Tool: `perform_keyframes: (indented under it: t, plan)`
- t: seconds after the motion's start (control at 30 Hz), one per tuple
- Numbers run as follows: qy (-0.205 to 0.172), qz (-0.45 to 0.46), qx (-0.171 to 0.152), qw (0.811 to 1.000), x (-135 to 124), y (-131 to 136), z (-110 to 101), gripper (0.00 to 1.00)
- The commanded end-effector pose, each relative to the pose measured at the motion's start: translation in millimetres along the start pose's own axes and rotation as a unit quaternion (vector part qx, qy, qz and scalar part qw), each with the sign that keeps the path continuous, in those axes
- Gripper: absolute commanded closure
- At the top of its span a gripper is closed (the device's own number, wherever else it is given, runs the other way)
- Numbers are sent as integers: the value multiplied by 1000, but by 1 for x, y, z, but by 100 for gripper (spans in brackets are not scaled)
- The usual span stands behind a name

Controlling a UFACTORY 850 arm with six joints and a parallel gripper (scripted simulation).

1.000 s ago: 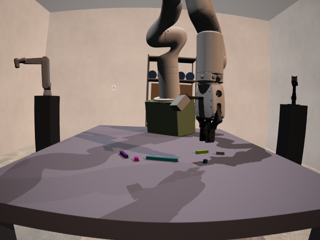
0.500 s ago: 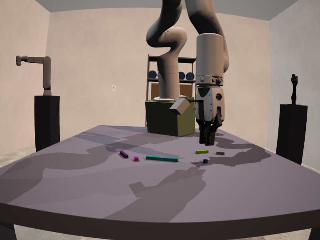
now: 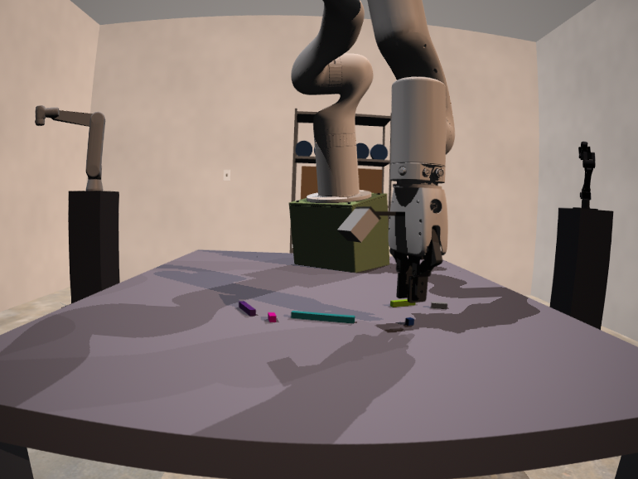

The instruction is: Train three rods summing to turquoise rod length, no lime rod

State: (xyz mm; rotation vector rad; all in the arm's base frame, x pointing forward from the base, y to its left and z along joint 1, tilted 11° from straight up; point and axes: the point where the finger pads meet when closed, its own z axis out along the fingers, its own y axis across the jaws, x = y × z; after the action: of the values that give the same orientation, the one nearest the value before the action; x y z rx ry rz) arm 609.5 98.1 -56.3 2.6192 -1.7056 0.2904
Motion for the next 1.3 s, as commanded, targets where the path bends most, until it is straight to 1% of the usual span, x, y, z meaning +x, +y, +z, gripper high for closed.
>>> perform_keyframes:
  t: [0.0, 0.53, 1.27]
  plan:
    - [1, 0, 1, 1000, 0, -1, 5, 76]
    - [1, 0, 1, 1000, 1, -2, 21, 76]
    - [1, 0, 1, 1000, 1, -2, 23, 76]
